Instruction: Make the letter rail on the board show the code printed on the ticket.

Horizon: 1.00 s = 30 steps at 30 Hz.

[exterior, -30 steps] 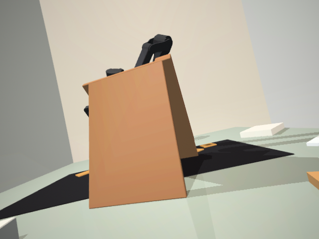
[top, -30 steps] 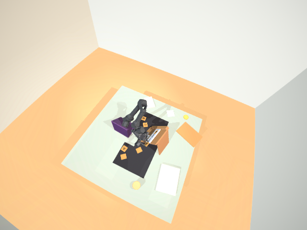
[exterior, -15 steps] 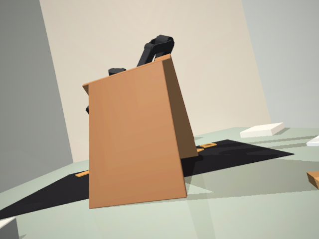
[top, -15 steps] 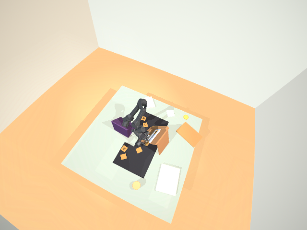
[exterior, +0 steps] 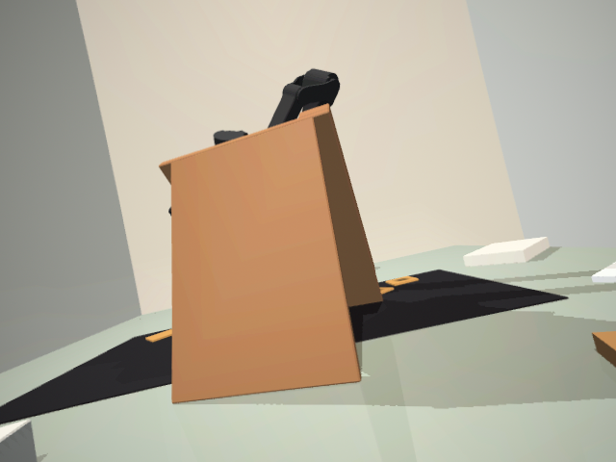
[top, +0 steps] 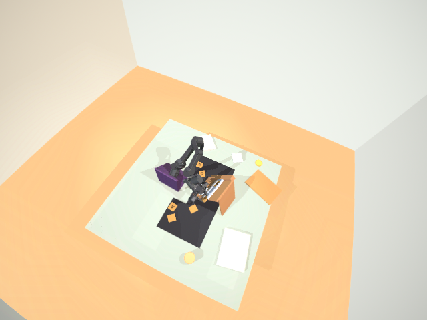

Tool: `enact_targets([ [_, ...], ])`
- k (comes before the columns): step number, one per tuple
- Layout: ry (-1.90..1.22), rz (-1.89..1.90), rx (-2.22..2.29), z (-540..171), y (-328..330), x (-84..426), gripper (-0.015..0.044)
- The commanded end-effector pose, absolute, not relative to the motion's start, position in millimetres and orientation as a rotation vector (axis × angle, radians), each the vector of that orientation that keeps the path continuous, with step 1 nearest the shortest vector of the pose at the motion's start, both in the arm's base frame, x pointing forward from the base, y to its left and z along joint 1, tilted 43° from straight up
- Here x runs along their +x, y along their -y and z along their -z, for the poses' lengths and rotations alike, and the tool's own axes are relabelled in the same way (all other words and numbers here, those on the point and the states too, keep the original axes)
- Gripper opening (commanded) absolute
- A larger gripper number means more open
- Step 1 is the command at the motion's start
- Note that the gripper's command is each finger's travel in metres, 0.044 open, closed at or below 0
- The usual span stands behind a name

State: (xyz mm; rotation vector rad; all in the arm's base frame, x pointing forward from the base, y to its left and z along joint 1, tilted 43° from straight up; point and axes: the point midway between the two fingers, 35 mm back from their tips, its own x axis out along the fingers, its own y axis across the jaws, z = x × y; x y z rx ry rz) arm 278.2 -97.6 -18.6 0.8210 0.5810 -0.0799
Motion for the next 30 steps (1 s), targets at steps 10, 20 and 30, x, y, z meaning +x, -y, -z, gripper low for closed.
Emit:
enact_targets([
  [10, -0.581, 0.085, 0.824, 14.4, 94.1, 279.7, 0.0],
  [20, -0.581, 0.085, 0.824, 11.3, 91.0, 281.0, 0.0],
  [30, -0.581, 0.085, 0.824, 8.2, 87.8, 282.3, 0.0],
])
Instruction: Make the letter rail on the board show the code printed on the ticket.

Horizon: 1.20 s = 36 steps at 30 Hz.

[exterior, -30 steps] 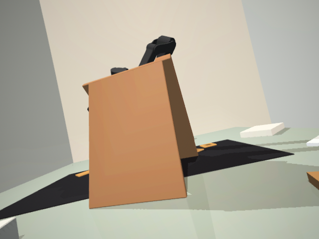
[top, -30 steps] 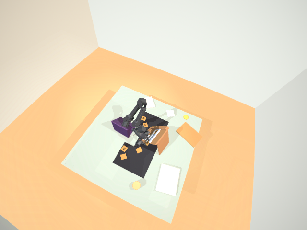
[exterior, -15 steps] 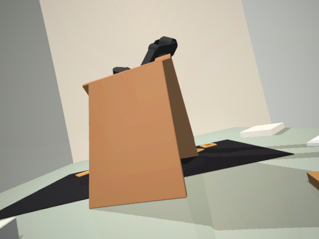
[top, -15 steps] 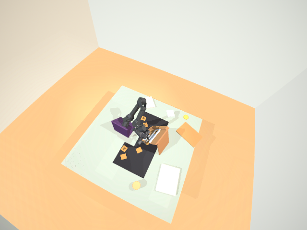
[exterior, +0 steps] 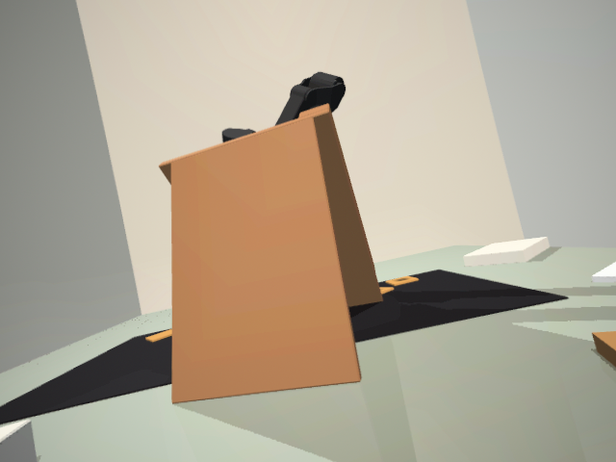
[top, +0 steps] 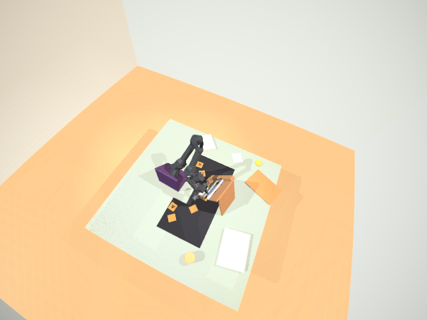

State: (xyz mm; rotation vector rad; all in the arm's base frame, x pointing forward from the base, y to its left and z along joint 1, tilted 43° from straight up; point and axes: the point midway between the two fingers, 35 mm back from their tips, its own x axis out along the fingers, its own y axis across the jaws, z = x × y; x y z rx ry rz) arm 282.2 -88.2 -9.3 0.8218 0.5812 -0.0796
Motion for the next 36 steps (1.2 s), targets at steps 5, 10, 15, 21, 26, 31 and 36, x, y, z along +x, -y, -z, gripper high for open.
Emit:
enact_targets([
  [5, -0.581, 0.085, 0.824, 6.7, 86.2, 283.0, 0.0],
  [10, -0.581, 0.085, 0.824, 5.2, 84.6, 283.7, 0.0],
  [15, -0.581, 0.084, 0.825, 3.6, 83.0, 284.3, 0.0],
  [21, -0.58, 0.084, 0.825, 1.8, 81.2, 285.1, 0.0],
  [26, -0.58, 0.084, 0.825, 1.3, 80.4, 285.4, 0.0],
  [31, -0.58, 0.084, 0.825, 0.4, 79.3, 285.9, 0.0],
  [36, -0.58, 0.084, 0.825, -1.1, 77.5, 286.6, 0.0],
])
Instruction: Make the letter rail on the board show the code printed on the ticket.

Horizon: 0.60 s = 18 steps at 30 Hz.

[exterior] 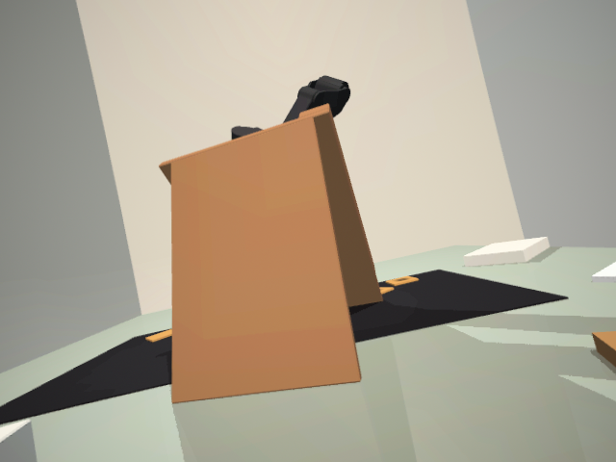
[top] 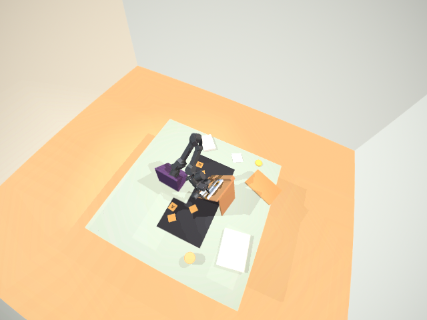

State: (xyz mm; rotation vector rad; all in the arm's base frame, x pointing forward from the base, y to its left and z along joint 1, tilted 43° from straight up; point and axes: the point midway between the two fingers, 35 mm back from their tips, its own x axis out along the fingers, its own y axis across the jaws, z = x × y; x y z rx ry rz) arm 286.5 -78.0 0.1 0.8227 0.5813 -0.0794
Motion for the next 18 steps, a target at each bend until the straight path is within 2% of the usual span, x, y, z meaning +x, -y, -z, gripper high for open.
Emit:
enact_targets([
  [1, -0.58, 0.084, 0.825, -1.5, 77.2, 286.8, 0.0],
  [18, -0.58, 0.084, 0.825, -6.7, 72.1, 289.0, 0.0],
])
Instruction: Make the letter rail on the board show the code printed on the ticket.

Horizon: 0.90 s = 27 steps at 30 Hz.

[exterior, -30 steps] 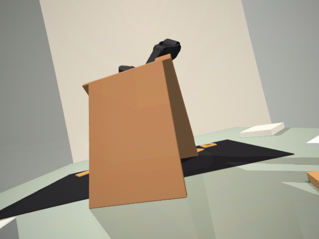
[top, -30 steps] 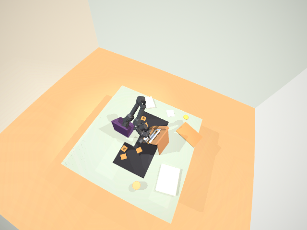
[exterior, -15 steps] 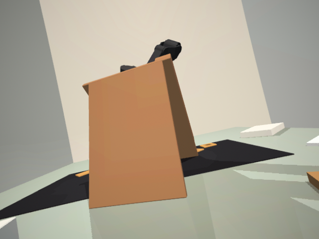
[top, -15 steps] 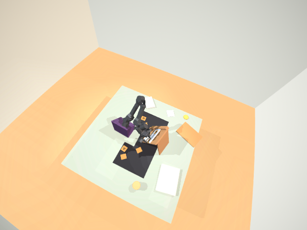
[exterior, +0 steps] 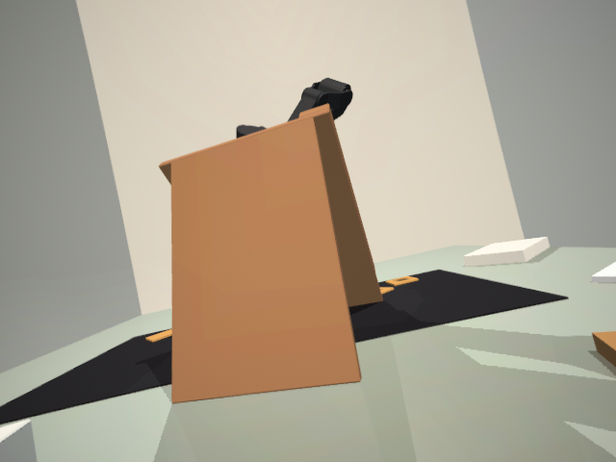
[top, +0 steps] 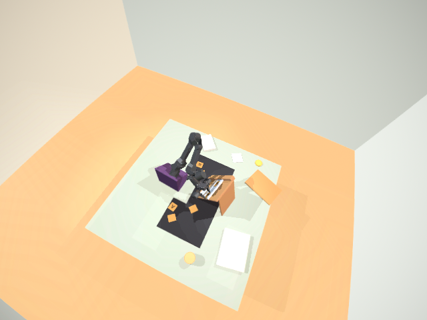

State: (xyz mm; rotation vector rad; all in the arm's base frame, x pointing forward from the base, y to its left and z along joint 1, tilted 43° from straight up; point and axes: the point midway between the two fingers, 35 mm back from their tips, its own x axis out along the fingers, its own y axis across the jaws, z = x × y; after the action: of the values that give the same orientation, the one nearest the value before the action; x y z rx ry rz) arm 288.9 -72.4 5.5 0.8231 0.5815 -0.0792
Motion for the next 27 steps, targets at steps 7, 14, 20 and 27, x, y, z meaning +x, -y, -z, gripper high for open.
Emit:
enact_targets([
  [7, -0.58, 0.084, 0.826, -8.8, 70.1, 289.8, 0.0],
  [14, -0.58, 0.084, 0.826, -11.0, 68.1, 290.7, 0.0],
  [20, -0.58, 0.084, 0.826, -12.8, 66.3, 291.5, 0.0],
  [27, -0.58, 0.084, 0.826, -15.0, 64.2, 292.4, 0.0],
])
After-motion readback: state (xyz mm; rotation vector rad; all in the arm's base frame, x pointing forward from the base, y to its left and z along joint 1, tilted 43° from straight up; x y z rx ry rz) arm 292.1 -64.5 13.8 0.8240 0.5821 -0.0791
